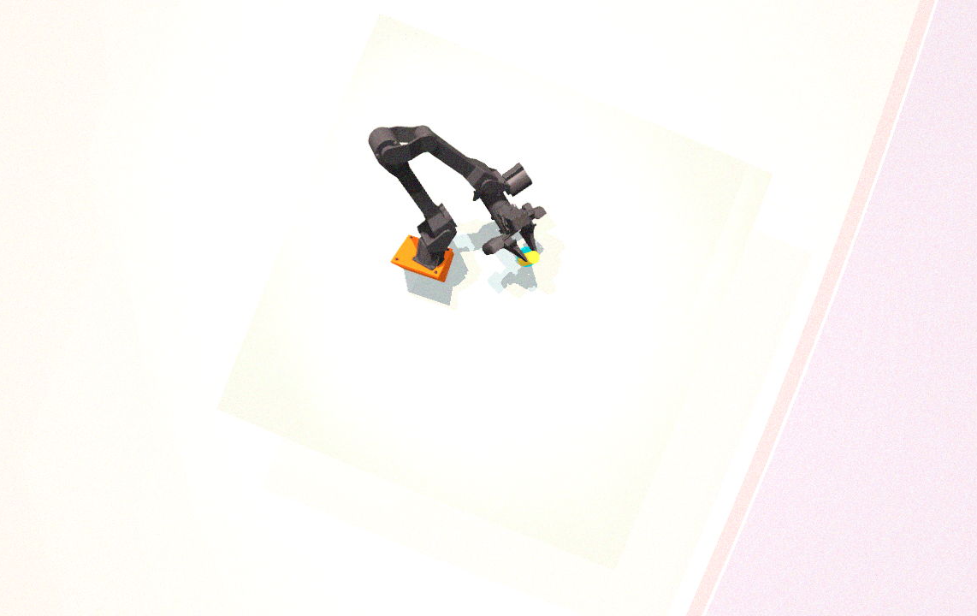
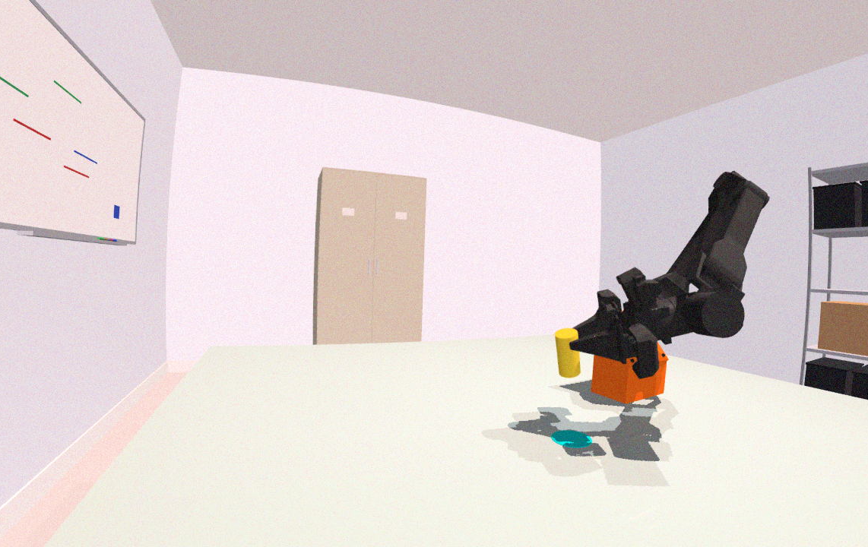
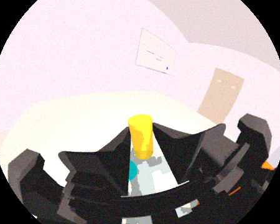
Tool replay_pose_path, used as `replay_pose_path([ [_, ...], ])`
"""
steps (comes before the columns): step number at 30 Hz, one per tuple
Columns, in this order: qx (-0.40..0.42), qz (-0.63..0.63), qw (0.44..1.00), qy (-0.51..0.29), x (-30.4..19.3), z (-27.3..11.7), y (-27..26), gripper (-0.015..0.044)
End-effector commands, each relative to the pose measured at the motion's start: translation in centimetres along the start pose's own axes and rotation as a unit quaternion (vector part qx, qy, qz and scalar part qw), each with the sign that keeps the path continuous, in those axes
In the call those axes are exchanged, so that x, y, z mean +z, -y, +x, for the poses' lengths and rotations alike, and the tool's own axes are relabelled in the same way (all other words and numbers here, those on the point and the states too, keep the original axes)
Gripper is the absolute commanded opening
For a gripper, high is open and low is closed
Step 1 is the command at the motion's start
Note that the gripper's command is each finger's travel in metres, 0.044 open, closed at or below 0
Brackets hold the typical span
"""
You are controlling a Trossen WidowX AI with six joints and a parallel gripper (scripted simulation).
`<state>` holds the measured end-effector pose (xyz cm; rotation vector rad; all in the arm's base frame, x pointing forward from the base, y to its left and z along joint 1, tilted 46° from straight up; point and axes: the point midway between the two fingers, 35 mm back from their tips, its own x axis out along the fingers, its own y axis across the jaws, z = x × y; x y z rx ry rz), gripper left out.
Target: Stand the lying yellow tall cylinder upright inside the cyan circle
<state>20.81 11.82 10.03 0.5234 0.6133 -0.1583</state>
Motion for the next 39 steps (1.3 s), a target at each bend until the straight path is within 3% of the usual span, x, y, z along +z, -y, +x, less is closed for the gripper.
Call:
replay_pose_path([
  [1,0.007,0.011,1.000,0.011,0.2,-0.2,-0.1,0.0105],
  [39,0.075,0.119,0.986,0.094,1.0,-1.9,-0.3,0.0105],
])
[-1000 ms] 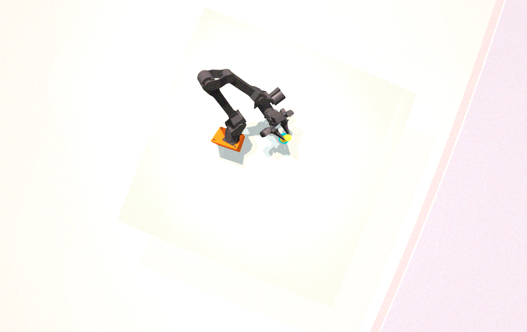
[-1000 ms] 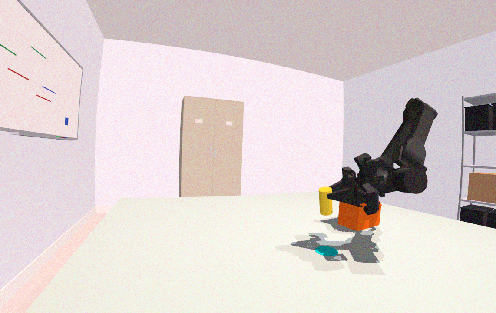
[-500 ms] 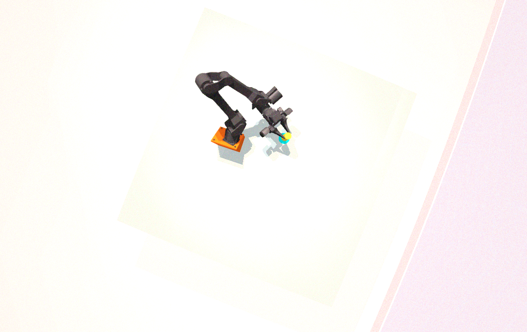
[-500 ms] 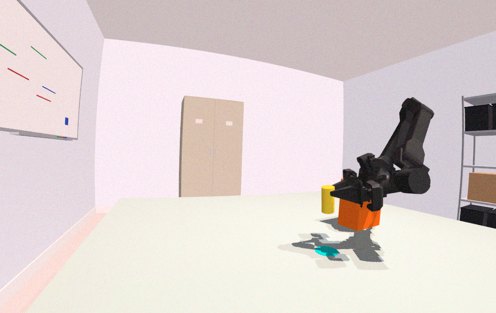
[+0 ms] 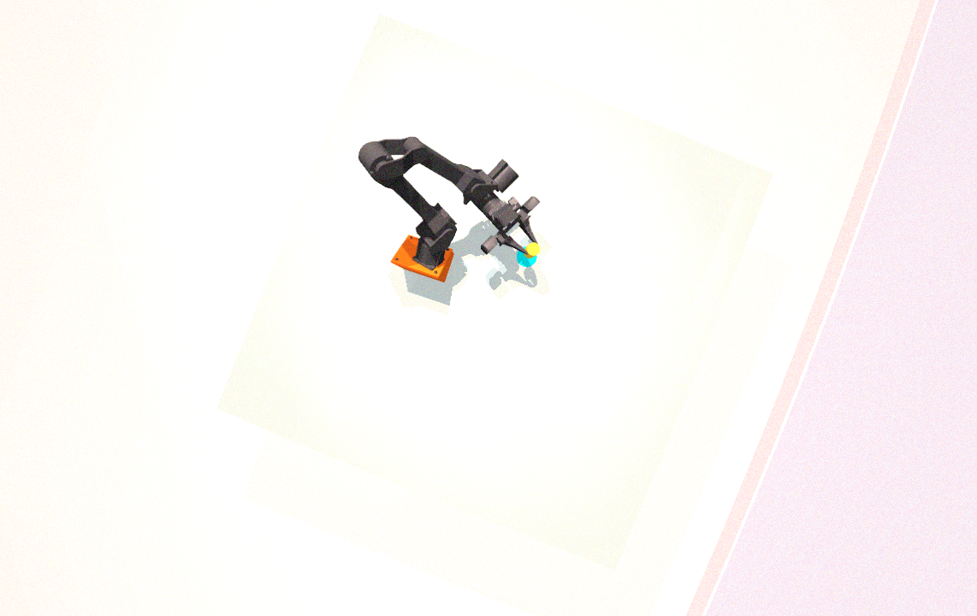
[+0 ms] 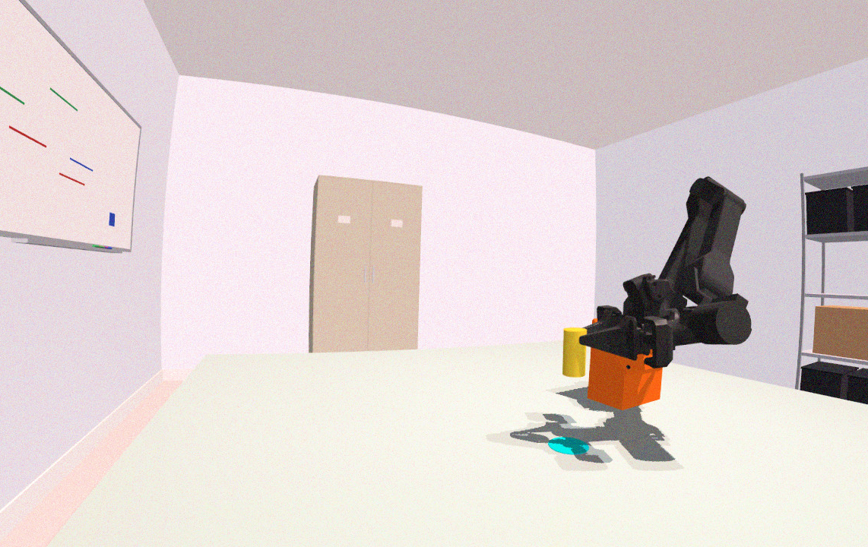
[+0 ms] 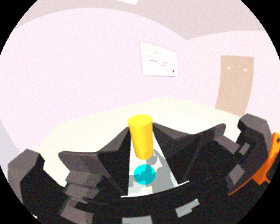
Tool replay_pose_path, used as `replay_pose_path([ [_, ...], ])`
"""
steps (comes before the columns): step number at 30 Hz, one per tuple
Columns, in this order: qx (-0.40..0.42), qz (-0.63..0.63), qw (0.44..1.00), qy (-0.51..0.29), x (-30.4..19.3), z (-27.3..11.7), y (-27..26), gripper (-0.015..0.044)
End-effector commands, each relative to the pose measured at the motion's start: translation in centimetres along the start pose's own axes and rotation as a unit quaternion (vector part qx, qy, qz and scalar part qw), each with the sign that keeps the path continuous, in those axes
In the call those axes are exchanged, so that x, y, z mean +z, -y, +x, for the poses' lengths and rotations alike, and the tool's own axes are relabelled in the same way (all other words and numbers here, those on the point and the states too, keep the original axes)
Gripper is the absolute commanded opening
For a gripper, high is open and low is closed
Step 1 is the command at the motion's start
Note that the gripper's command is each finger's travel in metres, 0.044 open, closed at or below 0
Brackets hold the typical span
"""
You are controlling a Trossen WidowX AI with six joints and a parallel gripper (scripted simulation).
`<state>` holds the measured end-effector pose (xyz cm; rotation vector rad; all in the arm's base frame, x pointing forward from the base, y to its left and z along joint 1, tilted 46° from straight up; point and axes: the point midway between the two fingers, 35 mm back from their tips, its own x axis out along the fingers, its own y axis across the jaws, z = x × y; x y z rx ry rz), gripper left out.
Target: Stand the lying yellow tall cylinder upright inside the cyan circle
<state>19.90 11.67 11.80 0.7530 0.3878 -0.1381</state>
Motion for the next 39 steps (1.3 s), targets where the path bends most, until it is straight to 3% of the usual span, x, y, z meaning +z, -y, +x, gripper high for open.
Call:
replay_pose_path([
  [1,0.007,0.012,1.000,0.007,0.2,-0.2,0.0,0.0105],
  [19,0.006,0.013,1.000,0.007,0.1,-0.1,-0.1,0.0105],
  [39,0.000,0.015,1.000,0.003,-3.8,0.5,-0.6,0.0105],
])
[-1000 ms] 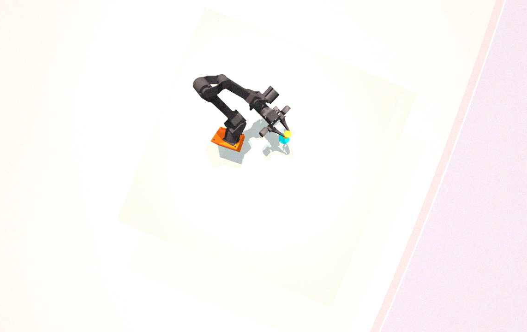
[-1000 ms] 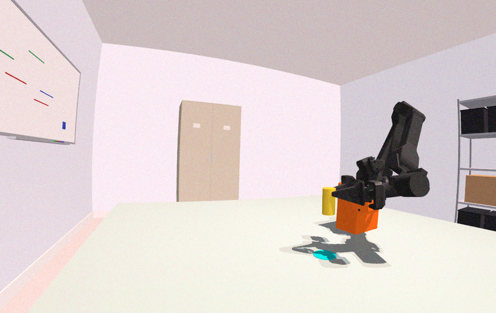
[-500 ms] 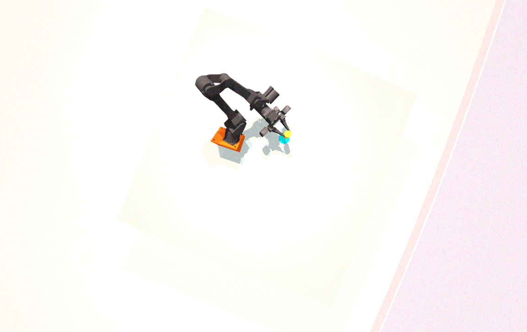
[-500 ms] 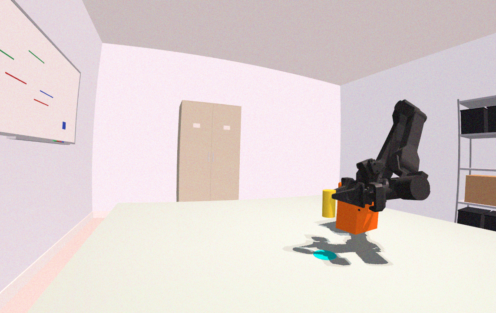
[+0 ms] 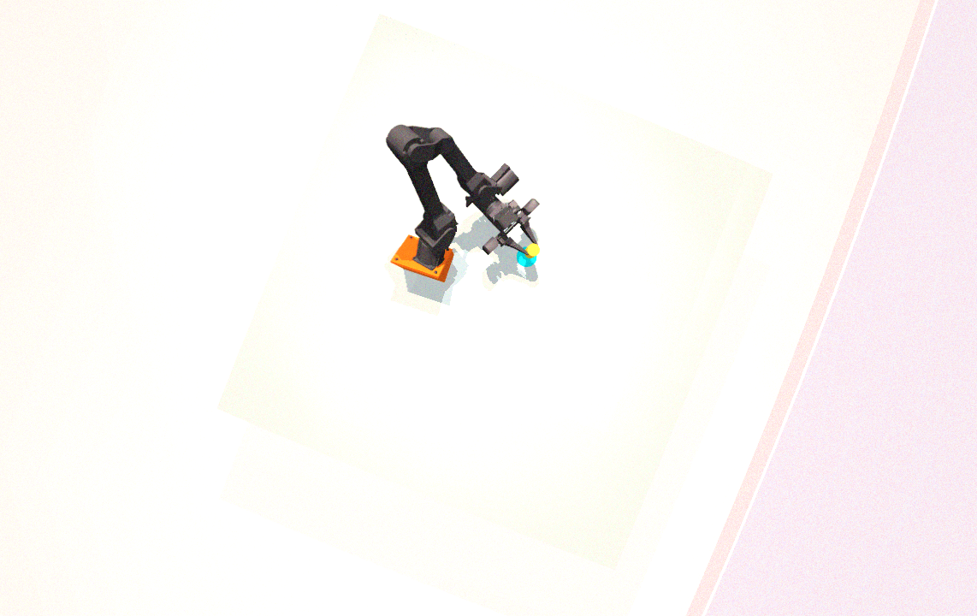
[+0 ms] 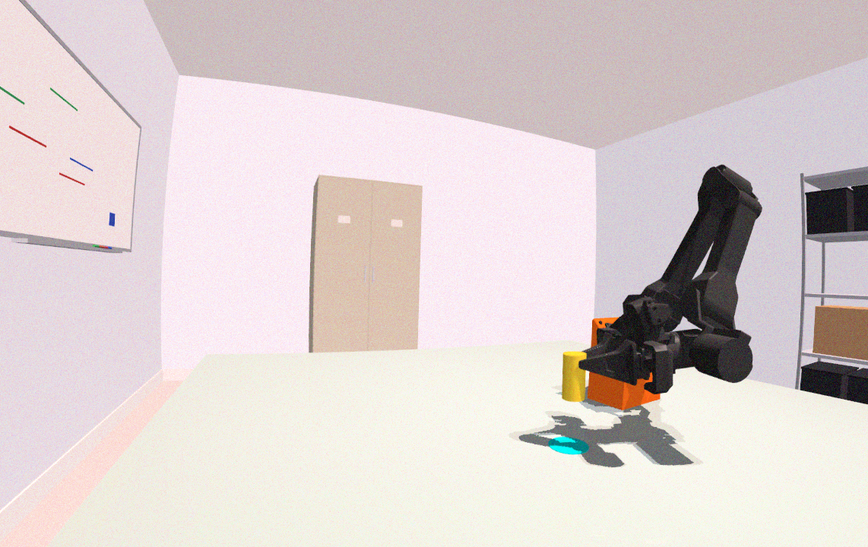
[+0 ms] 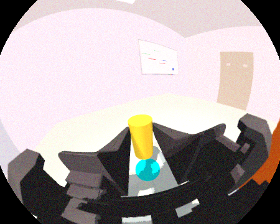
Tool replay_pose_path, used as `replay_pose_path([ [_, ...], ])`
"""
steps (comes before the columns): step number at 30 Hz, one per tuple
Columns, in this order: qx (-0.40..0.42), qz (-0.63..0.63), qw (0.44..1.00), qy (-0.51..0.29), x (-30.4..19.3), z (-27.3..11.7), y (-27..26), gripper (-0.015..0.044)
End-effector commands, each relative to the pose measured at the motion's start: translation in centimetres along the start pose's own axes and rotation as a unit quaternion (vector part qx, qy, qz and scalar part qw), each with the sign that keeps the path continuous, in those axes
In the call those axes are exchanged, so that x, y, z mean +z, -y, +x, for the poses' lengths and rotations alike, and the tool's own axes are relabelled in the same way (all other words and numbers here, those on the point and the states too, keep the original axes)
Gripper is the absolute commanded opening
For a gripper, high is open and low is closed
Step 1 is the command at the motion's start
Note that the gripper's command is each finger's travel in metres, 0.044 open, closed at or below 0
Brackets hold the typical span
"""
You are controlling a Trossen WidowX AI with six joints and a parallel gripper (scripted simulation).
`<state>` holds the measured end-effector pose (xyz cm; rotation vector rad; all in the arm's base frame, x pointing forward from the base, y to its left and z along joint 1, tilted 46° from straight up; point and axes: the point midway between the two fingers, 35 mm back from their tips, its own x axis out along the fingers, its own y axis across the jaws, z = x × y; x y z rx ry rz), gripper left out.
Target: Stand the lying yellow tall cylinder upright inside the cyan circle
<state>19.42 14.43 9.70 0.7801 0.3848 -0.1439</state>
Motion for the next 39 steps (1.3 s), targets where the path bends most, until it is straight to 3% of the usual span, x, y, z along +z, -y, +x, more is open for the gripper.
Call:
replay_pose_path([
  [1,0.000,0.001,1.000,0.002,-0.6,0.1,-0.1,0.0105],
  [39,0.004,-0.003,1.000,0.002,-7.3,0.7,0.6,0.0105],
])
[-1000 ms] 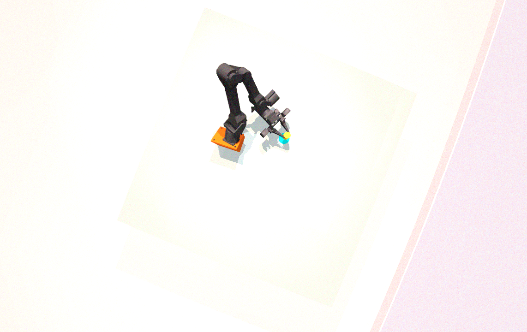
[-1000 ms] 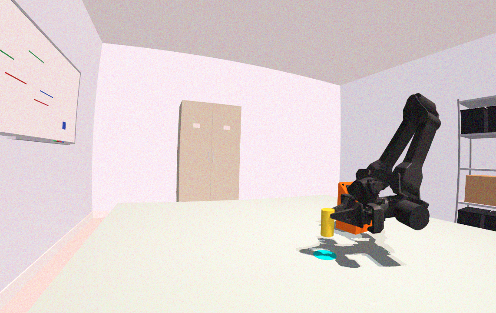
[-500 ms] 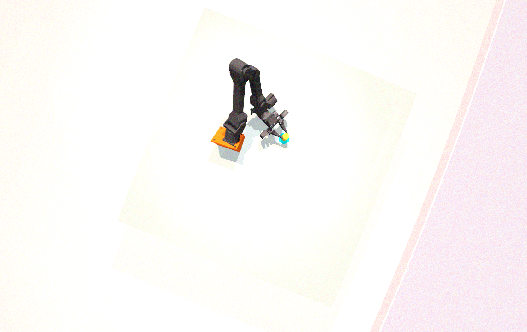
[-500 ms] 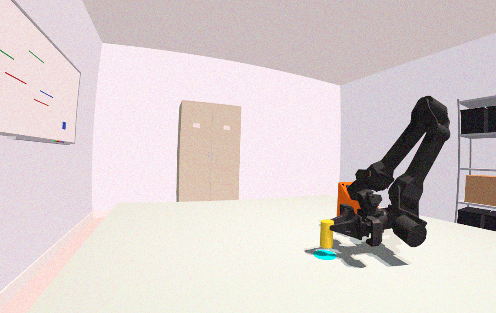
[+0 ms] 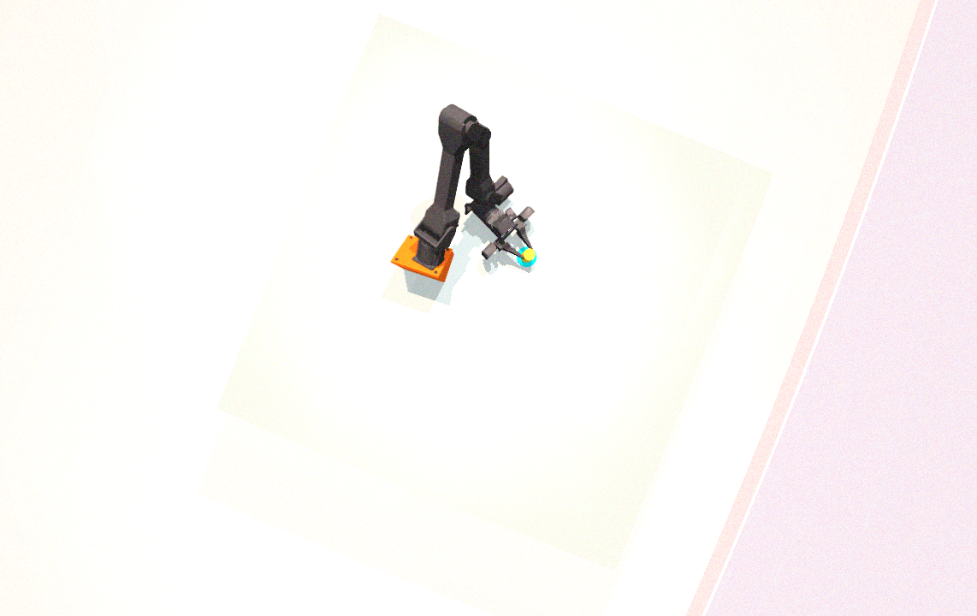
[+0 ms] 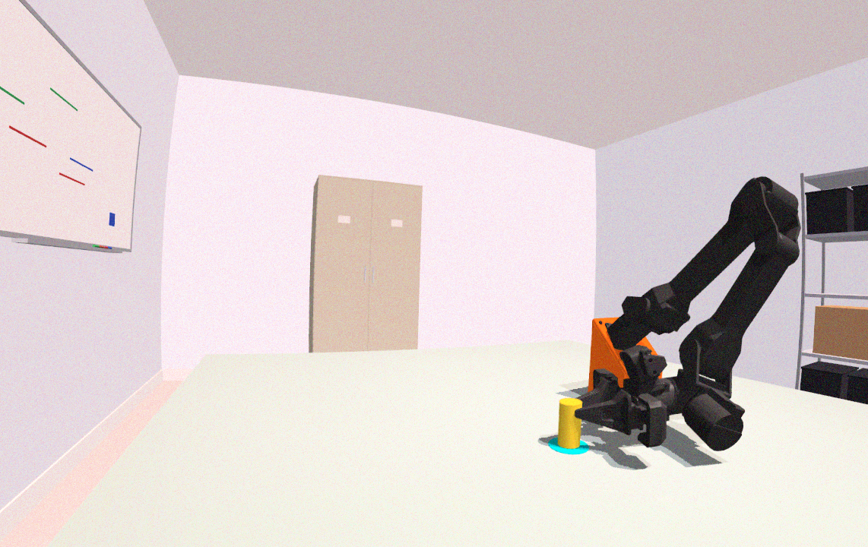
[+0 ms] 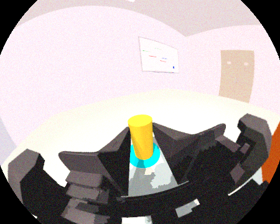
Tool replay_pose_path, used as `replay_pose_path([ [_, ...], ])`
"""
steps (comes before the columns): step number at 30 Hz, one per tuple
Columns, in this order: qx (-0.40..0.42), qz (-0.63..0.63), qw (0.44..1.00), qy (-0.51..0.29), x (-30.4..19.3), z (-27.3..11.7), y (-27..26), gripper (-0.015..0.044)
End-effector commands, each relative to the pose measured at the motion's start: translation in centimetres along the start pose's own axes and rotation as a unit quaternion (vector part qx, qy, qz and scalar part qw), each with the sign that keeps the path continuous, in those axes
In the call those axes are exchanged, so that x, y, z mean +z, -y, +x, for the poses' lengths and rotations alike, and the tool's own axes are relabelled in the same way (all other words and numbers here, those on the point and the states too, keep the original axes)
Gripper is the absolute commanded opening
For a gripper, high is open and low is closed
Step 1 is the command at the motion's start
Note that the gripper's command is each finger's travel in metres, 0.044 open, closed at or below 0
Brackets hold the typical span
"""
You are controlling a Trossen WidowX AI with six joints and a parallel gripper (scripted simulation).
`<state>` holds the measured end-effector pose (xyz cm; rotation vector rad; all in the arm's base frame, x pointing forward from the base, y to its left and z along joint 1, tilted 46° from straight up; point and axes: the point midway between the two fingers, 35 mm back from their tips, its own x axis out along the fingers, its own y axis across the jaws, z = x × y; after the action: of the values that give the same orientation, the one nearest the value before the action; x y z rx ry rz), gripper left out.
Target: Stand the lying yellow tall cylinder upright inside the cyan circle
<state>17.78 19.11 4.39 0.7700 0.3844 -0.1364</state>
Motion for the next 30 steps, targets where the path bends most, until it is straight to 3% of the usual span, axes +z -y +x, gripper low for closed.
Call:
replay_pose_path([
  [1,0.001,0.002,1.000,0.003,-0.1,0.0,-0.1,0.0105],
  [7,0.001,0.002,1.000,0.003,-0.1,0.0,-0.1,0.0105],
  [18,0.001,0.002,1.000,0.003,-0.1,0.0,-0.1,0.0394],
  [30,-0.002,0.004,1.000,0.002,2.3,-0.1,-0.5,0.0400],
])
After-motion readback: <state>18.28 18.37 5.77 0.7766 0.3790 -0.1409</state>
